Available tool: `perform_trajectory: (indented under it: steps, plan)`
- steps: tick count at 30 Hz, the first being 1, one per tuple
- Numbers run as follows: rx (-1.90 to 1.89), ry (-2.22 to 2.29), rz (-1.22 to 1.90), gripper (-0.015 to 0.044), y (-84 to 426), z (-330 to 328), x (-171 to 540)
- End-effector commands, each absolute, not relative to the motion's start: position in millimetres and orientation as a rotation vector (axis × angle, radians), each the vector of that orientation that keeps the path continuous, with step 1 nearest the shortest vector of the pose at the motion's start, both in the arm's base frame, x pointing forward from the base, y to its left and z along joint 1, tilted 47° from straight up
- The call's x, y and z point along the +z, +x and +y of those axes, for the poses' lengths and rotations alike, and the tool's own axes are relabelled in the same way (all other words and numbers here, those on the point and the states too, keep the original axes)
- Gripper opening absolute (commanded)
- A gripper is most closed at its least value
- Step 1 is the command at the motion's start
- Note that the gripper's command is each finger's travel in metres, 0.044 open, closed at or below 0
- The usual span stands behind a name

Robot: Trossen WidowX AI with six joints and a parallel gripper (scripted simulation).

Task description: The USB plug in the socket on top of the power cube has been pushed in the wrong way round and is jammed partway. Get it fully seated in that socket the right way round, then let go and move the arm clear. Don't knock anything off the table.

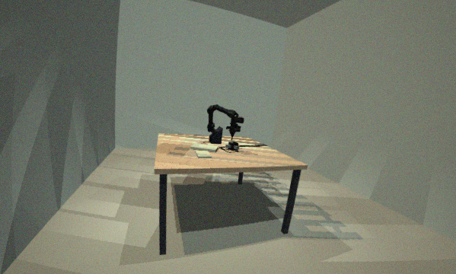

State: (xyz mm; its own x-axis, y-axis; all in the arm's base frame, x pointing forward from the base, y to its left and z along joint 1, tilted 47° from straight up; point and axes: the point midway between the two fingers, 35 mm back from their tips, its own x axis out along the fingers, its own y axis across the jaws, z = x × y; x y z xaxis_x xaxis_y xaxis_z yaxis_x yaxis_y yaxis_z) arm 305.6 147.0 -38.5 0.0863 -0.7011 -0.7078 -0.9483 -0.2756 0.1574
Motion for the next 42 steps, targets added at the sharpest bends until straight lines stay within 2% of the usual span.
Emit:
perform_trajectory:
  steps: [1,42]
  plan:
    - [1.018,-2.025,1.634,0.0,304.1,146.1,-40.1]
    - [1.051,-1.998,1.617,0.0,304.0,144.2,-45.1]
